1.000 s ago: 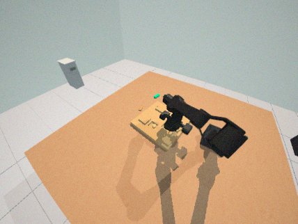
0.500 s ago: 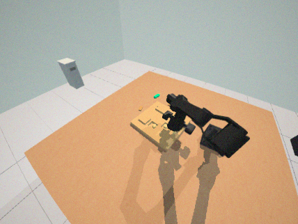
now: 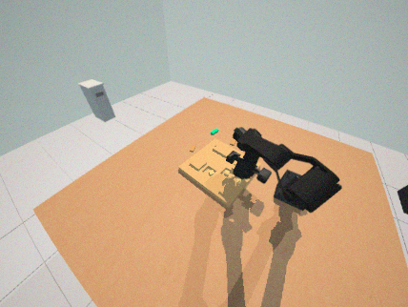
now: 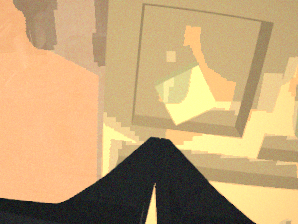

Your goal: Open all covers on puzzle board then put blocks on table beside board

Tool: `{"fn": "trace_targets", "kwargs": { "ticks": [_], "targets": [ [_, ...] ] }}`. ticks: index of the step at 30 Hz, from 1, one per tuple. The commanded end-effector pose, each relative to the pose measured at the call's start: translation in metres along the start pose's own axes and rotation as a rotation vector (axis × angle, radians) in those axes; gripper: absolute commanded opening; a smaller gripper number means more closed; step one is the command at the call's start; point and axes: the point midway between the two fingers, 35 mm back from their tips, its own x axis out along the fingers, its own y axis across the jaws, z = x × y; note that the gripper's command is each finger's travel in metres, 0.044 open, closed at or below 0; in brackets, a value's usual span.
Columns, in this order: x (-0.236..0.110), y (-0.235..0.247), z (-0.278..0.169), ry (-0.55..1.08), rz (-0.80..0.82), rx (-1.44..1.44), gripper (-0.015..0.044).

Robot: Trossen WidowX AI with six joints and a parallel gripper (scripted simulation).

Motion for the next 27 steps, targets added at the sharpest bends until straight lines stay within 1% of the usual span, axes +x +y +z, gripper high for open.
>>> {"fn": "trace_targets", "kwargs": {
  "ticks": [1,27],
  "targets": [
    [-0.002,0.002,-0.003,0.005,0.005,0.000,0.0000],
    [-0.035,0.001,-0.004,0.009,0.004,0.001,0.0000]
  ]
}}
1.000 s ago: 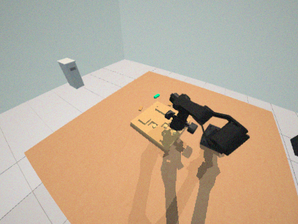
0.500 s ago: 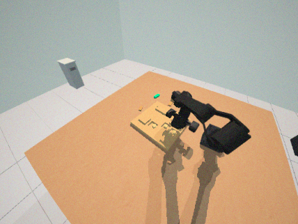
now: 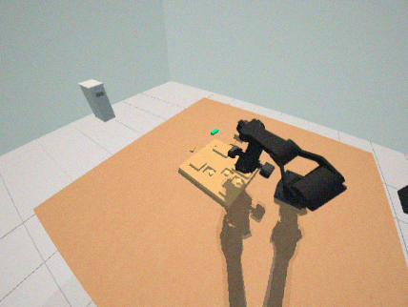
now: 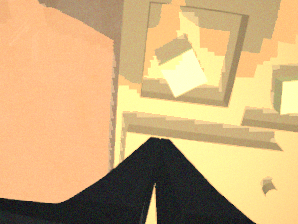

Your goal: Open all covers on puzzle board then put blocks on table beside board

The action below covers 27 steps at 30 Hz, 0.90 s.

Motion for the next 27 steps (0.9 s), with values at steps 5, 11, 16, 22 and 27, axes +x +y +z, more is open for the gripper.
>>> {"fn": "trace_targets", "kwargs": {
  "ticks": [5,11,16,22,27],
  "targets": [
    [-0.011,0.001,-0.001,0.004,0.002,-0.002,0.0000],
    [-0.013,0.000,0.000,0.000,0.000,0.008,0.0000],
    [-0.021,-0.023,-0.010,0.001,-0.001,0.212,0.0000],
    [-0.028,-0.053,-0.027,0.002,-0.002,0.496,0.0000],
    [-0.033,-0.077,-0.043,0.003,-0.004,0.733,0.0000]
  ]
}}
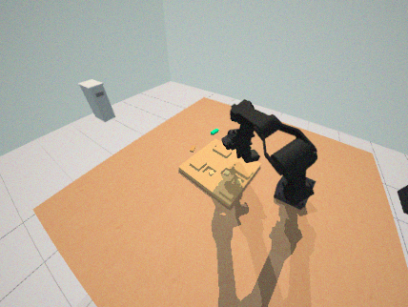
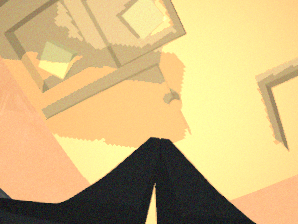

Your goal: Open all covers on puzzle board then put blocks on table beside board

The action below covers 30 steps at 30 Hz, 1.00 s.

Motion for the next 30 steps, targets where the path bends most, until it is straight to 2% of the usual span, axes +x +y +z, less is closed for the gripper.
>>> {"fn": "trace_targets", "kwargs": {
  "ticks": [1,17,30],
  "targets": [
    [-0.003,-0.024,-0.002,0.006,0.001,0.200,0.0000],
    [0.001,-0.112,-0.019,0.006,-0.006,0.950,0.0000],
    [0.001,-0.116,-0.020,0.005,-0.006,0.980,0.0000]
  ]
}}
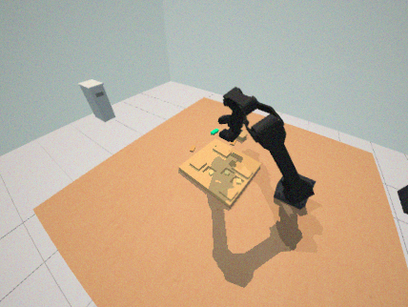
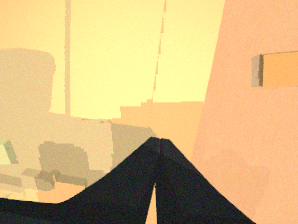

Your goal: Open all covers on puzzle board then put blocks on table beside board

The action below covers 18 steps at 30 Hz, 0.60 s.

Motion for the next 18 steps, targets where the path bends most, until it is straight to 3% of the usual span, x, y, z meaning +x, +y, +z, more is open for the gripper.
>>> {"fn": "trace_targets", "kwargs": {
  "ticks": [1,18],
  "targets": [
    [0.0003,-0.0009,-0.0006,0.005,-0.003,0.009,0.0000],
    [0.0047,-0.0011,-0.0003,0.005,-0.003,0.009,0.0000]
  ]
}}
